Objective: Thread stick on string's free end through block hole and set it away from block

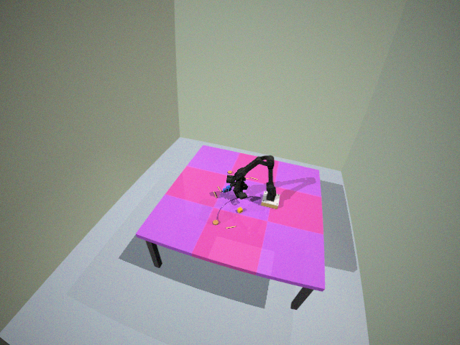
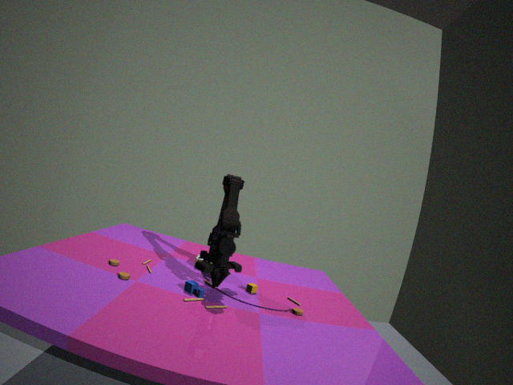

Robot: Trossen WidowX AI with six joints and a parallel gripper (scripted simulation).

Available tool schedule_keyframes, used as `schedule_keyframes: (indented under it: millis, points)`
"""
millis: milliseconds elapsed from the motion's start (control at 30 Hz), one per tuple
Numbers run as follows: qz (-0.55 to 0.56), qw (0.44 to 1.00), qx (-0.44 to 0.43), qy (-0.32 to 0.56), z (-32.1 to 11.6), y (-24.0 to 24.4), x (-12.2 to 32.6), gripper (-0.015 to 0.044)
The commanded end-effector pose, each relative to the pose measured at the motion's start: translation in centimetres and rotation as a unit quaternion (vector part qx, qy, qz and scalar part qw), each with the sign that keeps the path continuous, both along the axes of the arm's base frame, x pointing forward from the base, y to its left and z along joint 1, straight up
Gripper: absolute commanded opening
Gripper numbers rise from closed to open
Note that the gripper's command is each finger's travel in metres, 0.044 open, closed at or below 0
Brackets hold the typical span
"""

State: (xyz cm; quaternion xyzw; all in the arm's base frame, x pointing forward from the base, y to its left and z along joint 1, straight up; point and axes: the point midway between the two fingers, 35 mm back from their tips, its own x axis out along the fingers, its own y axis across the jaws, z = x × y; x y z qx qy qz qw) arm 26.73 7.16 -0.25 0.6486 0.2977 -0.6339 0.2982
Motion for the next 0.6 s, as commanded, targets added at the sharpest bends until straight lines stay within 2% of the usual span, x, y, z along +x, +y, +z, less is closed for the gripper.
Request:
schedule_keyframes:
  millis: [0,567]
  points:
    - [0.0,1.0,0.0,-0.001,0.4,0.0,0.1,0.0]
    - [0.0,1.0,0.0,-0.001,2.6,0.0,0.2,0.0]
